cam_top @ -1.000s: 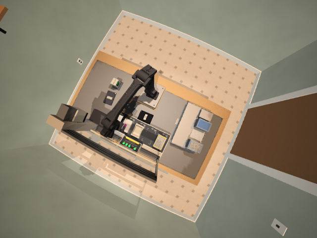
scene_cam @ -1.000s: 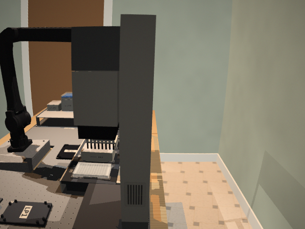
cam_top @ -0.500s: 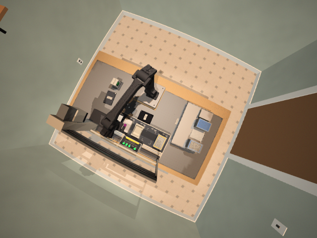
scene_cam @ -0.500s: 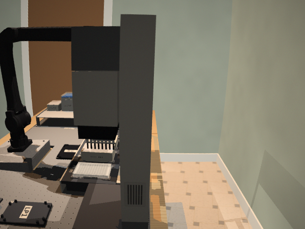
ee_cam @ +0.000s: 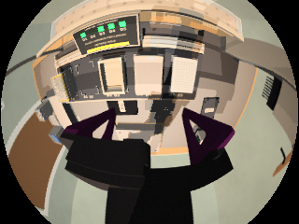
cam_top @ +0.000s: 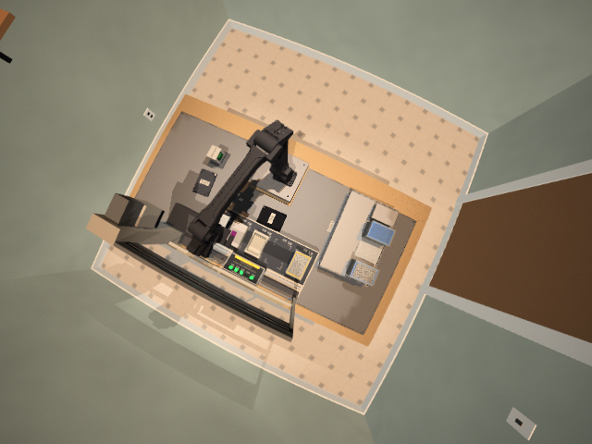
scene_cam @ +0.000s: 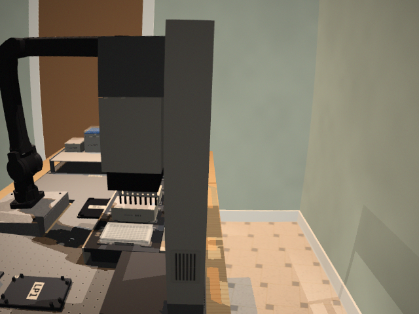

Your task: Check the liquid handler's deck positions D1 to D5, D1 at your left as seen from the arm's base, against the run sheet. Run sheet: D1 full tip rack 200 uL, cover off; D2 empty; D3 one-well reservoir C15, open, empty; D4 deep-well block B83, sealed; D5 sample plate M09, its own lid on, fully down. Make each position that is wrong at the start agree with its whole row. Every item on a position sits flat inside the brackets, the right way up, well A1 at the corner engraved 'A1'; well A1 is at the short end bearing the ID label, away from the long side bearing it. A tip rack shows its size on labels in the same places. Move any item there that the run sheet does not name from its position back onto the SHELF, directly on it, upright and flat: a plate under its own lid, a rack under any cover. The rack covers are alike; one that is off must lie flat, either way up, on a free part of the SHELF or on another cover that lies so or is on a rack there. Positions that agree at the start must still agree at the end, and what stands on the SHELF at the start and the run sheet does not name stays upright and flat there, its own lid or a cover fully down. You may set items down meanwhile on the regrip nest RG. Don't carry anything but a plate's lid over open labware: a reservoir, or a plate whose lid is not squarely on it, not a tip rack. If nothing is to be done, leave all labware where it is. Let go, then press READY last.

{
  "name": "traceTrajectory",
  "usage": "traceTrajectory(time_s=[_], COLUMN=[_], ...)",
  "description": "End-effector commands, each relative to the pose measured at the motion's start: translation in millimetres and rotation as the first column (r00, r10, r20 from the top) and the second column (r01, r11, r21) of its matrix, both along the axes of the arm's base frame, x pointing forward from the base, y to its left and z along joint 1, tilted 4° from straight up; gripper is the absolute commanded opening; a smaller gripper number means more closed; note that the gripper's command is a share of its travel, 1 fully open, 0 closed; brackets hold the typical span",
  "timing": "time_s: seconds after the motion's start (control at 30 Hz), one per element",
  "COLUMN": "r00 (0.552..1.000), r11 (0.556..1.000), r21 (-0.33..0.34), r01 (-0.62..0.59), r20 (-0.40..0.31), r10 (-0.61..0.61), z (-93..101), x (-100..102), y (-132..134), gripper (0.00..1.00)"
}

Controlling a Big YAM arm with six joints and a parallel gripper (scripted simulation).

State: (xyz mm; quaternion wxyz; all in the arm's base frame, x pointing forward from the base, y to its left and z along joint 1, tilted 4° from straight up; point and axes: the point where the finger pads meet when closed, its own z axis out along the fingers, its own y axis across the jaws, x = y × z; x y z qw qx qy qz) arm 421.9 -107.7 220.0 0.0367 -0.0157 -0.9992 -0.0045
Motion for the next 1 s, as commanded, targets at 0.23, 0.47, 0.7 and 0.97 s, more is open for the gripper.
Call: traceTrajectory(time_s=[0.23,0.47,0.7,0.97], r00=[0.999,0.999,0.999,1.0], r11=[1.0,1.0,1.0,1.0], r21=[-0.011,-0.011,-0.012,-0.008], r01=[0.002,0.002,0.002,0.002], r20=[0.047,0.043,0.042,0.024], r10=[-0.001,-0.002,-0.001,-0.002], z=[19.9,13.5,11.6,8.8], x=[9,-28,-53,-96], y=[-2,-2,-1,2], gripper=[1.0,1.0,1.0,1.0])
